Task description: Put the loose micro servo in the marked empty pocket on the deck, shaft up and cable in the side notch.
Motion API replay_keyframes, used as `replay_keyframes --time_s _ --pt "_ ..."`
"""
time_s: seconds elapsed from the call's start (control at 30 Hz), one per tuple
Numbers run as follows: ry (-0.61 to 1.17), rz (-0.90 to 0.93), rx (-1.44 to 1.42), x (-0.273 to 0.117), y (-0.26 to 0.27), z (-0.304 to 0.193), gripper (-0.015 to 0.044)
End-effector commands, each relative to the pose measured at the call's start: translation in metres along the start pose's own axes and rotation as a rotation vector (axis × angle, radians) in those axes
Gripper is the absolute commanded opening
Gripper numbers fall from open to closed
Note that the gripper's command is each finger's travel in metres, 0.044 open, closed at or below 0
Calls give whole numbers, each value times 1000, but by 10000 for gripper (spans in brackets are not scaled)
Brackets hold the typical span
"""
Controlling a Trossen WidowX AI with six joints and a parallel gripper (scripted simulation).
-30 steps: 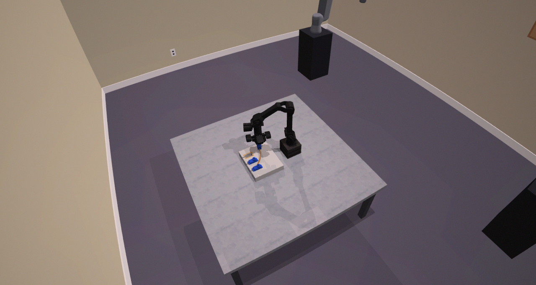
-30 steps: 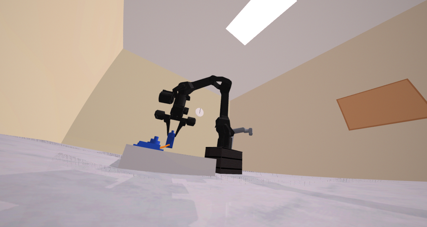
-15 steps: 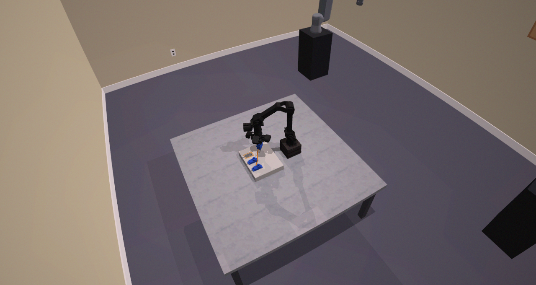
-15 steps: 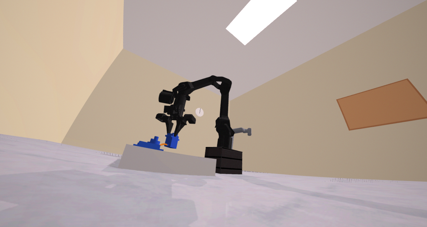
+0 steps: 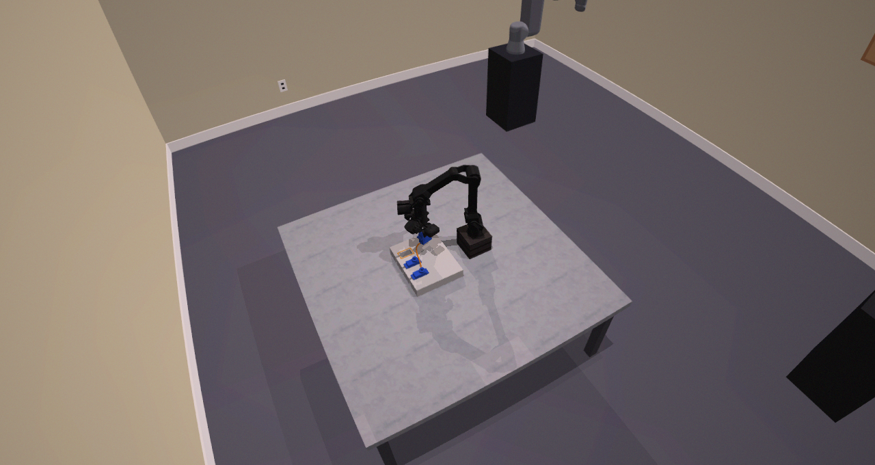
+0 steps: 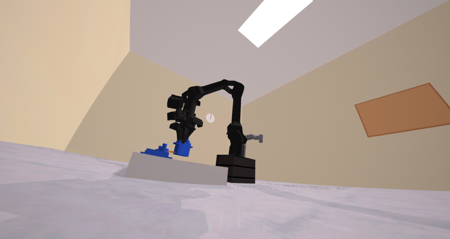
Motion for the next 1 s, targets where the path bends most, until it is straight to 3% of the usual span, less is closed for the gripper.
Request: replay_keyframes --time_s 0.0,0.43,0.97 --pt "-1 -3 167 0 -1 0 0" --pt "-1 -3 252 0 -2 4 0" --pt "-6 -3 252 -1 -14 65 0"
Point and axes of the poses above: the point midway between the two fingers, 35 mm back from their tips, its own x axis out along the fingers, its own y axis across the jaws, z = x × y, the point moved 3 cm from there along -x, back along the fingers, and after that the axes turned 3 degrees about x, right-handed, at the moved point
